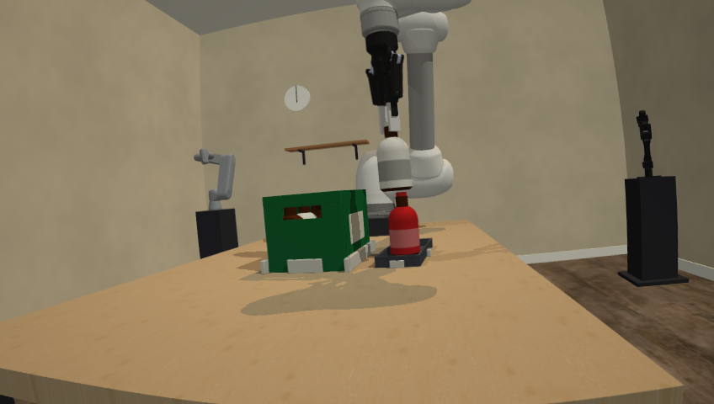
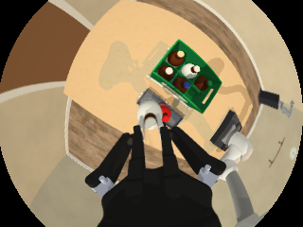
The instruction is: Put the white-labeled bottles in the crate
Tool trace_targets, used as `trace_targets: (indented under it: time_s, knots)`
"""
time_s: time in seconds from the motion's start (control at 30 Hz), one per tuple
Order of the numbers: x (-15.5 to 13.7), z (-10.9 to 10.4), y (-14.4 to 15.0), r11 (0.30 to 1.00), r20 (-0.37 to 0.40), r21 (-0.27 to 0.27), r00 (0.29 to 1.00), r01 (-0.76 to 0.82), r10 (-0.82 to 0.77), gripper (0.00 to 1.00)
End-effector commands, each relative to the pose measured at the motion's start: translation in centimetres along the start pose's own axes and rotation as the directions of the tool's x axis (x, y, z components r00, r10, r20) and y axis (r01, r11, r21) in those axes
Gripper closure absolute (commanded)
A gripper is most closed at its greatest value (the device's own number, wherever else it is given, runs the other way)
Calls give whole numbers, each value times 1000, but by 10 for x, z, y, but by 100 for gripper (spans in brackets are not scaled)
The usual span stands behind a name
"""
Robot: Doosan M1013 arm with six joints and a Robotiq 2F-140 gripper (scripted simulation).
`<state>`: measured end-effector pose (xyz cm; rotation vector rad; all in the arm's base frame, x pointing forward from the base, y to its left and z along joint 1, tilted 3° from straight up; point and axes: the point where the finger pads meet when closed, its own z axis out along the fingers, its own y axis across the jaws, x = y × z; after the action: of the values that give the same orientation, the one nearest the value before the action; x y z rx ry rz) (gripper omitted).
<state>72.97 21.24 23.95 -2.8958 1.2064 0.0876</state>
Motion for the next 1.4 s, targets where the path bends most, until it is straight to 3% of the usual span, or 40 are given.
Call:
trace_targets:
  time_s: [0.0, 0.57, 1.37]
  knots:
    - [0, 0, 0, 1000, 0, 0, 1000, 0, 0, 100]
    - [0, -2, 0, 1000, 0, 0, 1000, 0, 0, 100]
    - [0, -22, 0, 1000, 0, 0, 1000, 0, 0, 100]
